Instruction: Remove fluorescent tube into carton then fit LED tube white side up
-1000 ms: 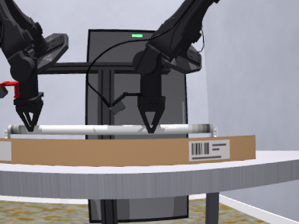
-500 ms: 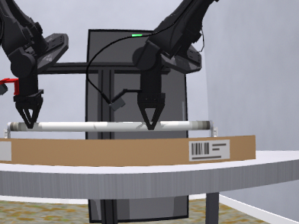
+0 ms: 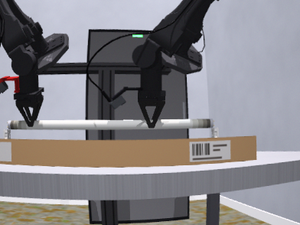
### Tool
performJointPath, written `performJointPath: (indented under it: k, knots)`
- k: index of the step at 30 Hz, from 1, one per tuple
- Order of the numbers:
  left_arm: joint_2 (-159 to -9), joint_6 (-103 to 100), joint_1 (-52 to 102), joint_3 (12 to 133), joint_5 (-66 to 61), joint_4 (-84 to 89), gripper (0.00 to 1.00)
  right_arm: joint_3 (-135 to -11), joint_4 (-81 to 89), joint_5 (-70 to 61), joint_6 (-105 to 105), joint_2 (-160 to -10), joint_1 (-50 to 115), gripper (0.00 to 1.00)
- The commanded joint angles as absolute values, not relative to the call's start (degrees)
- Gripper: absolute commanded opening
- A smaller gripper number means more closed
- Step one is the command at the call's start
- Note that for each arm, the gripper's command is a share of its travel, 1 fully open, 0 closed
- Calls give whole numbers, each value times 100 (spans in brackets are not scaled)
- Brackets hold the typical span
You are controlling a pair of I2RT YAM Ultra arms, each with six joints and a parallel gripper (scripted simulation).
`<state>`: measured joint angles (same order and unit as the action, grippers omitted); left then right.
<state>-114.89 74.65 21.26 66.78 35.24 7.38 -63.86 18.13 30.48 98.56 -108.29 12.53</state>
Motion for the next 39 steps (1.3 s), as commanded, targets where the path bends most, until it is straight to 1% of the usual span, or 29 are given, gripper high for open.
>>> performJointPath:
  k: [1,19,22,23,25,31,39]
  knots:
    - [-11288,7453,2304,6566,3539,911,11,-6287,1965,3149,9937,-10676,1374,11]
    - [-11126,7459,2392,6391,3550,1008,11,-6124,2052,3169,10000,-10427,1465,11]
    - [-11116,7458,2394,6553,3494,998,11,-6306,2016,3167,9999,-10558,1461,11]
    - [-11211,7451,2399,6645,3648,952,11,-6331,2028,3187,9906,-10567,1468,11]
    - [-11101,7458,2395,6764,3495,998,11,-6456,2070,3171,9989,-10592,1464,11]
    - [-11281,7467,2389,6813,3484,1122,11,-6508,2189,3174,9967,-10856,1470,11]
    - [-11380,7483,2370,7014,3463,1314,11,-6737,2404,3166,9964,-10792,1474,11]
